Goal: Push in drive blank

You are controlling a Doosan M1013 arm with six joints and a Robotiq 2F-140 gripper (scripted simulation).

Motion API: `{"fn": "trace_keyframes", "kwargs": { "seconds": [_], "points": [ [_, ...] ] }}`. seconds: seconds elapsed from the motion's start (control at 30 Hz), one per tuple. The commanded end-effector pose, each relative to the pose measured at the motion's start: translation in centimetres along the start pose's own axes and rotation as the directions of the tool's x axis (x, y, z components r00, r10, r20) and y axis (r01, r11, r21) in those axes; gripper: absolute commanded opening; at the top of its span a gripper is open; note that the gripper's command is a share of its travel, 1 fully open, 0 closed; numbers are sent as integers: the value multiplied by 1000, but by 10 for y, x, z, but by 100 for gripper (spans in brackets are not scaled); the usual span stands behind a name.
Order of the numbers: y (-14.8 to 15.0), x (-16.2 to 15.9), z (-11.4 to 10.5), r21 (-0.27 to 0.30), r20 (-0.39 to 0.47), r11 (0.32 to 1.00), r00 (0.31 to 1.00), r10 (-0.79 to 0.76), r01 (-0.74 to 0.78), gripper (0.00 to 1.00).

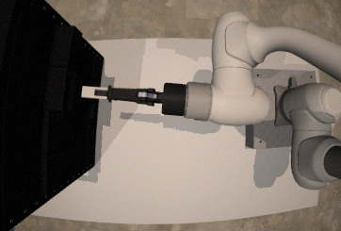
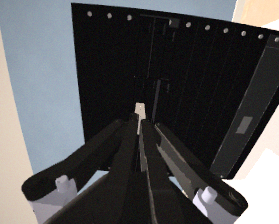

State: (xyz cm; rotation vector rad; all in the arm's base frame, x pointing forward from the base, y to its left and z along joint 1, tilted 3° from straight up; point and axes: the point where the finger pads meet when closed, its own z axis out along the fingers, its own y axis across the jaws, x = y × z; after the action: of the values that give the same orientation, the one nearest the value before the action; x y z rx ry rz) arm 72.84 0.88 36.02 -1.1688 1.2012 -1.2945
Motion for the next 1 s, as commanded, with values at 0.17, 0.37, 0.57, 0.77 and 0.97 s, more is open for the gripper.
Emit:
{"fn": "trace_keyframes", "kwargs": {
  "seconds": [0.17,0.37,0.57,0.77,0.97],
  "points": [
    [-3,2,5,0,1,1000,1000,0,0,0],
    [-3,2,35,0,1,1000,1000,0,0,0],
    [-3,2,36,0,1,1000,1000,0,0,0],
    [-3,2,36,0,1,1000,1000,0,0,0],
    [-3,2,36,0,1,1000,1000,0,0,0]
  ]
}}
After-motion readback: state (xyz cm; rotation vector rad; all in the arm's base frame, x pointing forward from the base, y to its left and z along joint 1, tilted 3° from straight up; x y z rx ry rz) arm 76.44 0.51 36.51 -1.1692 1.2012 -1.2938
